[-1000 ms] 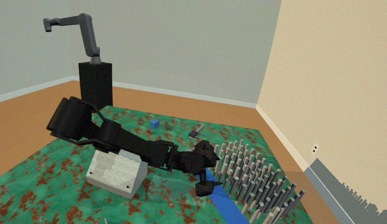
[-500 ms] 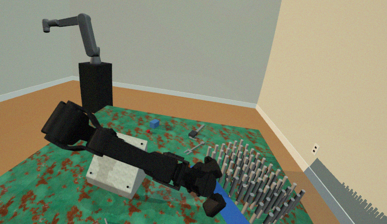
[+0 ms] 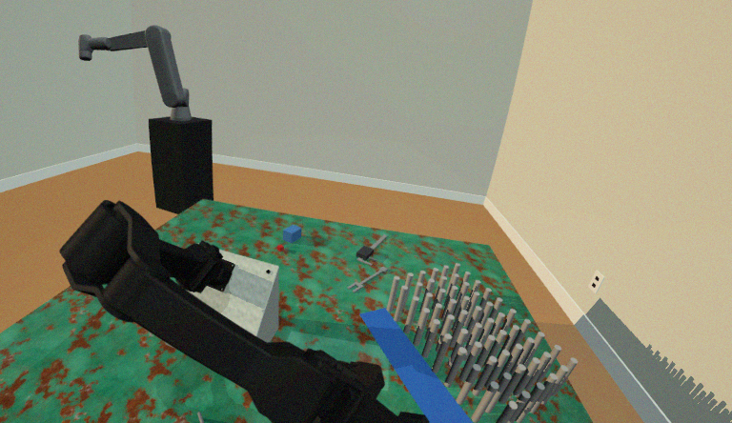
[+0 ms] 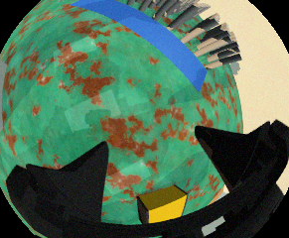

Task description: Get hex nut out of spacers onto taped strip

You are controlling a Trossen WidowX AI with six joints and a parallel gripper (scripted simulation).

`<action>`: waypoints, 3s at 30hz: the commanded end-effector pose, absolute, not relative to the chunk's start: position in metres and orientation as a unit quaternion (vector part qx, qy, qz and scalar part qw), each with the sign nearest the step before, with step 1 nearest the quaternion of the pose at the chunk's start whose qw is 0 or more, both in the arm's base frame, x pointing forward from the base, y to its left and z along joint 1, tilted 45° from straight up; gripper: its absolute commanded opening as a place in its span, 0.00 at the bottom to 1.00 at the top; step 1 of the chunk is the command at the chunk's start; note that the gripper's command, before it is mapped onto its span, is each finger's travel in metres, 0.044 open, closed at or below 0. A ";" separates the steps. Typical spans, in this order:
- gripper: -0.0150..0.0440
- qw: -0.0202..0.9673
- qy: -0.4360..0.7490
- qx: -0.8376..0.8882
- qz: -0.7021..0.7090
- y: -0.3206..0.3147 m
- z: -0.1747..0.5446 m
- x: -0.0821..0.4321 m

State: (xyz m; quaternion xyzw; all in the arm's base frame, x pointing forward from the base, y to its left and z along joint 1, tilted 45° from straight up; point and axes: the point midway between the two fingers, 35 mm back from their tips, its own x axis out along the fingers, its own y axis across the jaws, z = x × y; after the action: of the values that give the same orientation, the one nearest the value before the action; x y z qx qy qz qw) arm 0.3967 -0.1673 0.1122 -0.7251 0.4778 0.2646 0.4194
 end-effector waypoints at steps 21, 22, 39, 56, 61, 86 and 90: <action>1.00 -0.027 0.447 -0.702 0.553 -0.261 0.235 0.284; 1.00 -0.025 0.450 -0.700 0.553 -0.263 0.236 0.280; 0.73 -0.024 0.452 -0.699 0.553 -0.264 0.237 0.278; 1.00 0.003 0.468 -0.701 0.538 -0.263 0.235 0.278; 1.00 0.179 0.579 -0.683 0.408 -0.263 0.236 0.277; 1.00 0.733 0.574 -0.069 -0.357 -0.263 0.238 0.273; 1.00 0.740 0.515 0.041 -0.431 -0.262 0.238 0.273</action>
State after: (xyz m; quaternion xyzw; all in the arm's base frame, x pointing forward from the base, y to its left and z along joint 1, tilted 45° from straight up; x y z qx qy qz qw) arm 0.2751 -0.2671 0.2370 -0.2542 0.6573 -0.2128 0.6768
